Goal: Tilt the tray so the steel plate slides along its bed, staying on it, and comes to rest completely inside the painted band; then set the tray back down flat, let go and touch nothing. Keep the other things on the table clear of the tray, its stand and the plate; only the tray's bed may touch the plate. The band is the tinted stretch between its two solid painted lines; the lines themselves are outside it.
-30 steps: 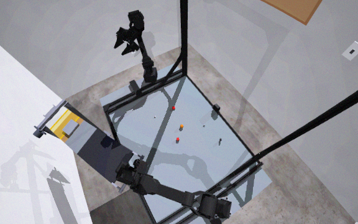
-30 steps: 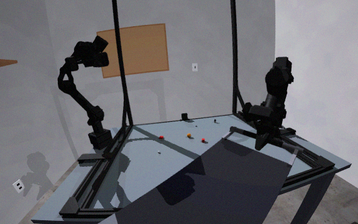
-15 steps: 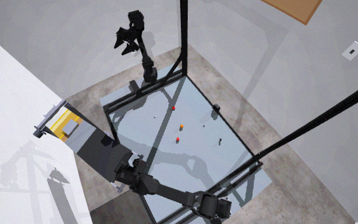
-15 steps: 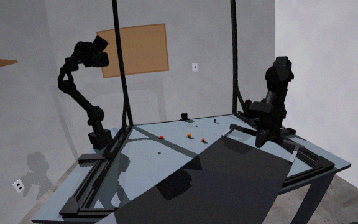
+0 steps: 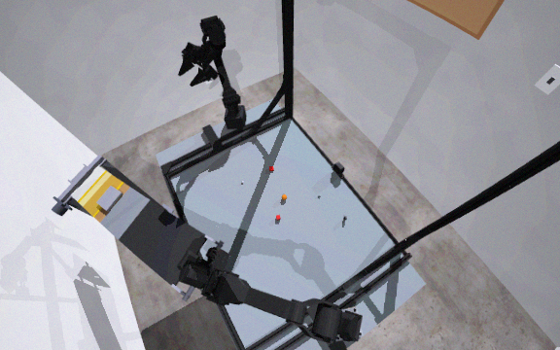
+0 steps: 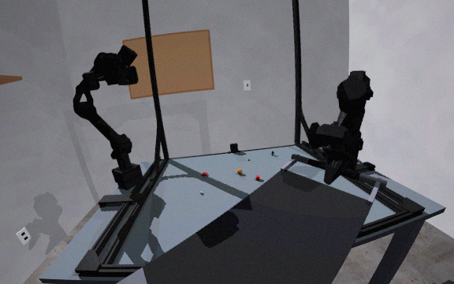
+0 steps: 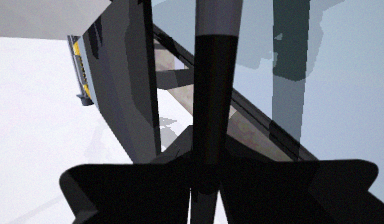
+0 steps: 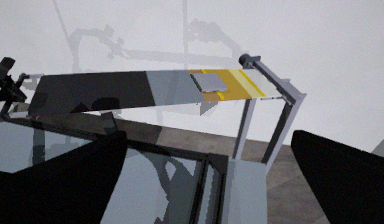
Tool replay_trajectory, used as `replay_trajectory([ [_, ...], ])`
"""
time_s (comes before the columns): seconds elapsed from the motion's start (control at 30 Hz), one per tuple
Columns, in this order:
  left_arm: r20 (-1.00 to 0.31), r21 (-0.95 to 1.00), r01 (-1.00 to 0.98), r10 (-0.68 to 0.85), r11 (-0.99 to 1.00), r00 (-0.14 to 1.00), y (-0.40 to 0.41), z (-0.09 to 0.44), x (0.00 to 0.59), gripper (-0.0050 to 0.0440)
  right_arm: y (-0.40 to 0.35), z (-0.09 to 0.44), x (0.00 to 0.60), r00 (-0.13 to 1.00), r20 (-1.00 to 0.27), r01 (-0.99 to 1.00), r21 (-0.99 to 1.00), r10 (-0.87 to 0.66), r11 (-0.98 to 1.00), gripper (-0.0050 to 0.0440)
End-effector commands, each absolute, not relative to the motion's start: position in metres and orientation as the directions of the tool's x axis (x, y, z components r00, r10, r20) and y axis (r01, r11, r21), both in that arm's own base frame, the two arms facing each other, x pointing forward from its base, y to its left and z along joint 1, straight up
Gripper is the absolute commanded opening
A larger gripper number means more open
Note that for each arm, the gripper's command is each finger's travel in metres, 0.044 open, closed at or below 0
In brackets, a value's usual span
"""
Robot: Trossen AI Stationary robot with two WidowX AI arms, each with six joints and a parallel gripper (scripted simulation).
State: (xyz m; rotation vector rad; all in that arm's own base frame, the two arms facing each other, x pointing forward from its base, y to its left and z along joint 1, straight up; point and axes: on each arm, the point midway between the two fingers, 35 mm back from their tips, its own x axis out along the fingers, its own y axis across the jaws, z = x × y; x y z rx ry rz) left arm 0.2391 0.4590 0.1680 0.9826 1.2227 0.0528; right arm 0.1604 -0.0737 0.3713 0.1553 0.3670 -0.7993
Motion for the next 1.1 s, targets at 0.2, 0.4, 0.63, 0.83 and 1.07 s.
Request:
replay_trajectory([
  [0.2, -0.708, 0.706, 0.423, 0.566, 0.567, 0.422, 0.463, 0.202, 0.242, 0.0000, -0.074, 0.372, 0.160, 0.637, -0.376, 0.726, 0.000, -0.672, 0.688, 0.0440],
  [0.4, -0.704, 0.710, 0.421, 0.569, 0.564, 0.425, 0.463, 0.205, 0.242, 0.0000, -0.074, 0.372, 0.160, 0.637, -0.376, 0.726, 0.000, -0.672, 0.688, 0.0440],
  [0.63, -0.696, 0.718, 0.416, 0.576, 0.558, 0.430, 0.464, 0.210, 0.243, 0.0000, -0.074, 0.372, 0.160, 0.637, -0.376, 0.726, 0.000, -0.672, 0.688, 0.0440],
  [0.83, -0.694, 0.720, 0.415, 0.577, 0.556, 0.430, 0.462, 0.197, 0.241, 0.0000, -0.074, 0.372, 0.160, 0.637, -0.376, 0.726, 0.000, -0.672, 0.688, 0.0440],
  [1.07, -0.734, 0.679, 0.439, 0.545, 0.588, 0.406, 0.453, 0.135, 0.235, 0.0000, -0.074, 0.372, 0.160, 0.637, -0.376, 0.726, 0.000, -0.672, 0.688, 0.0440],
])
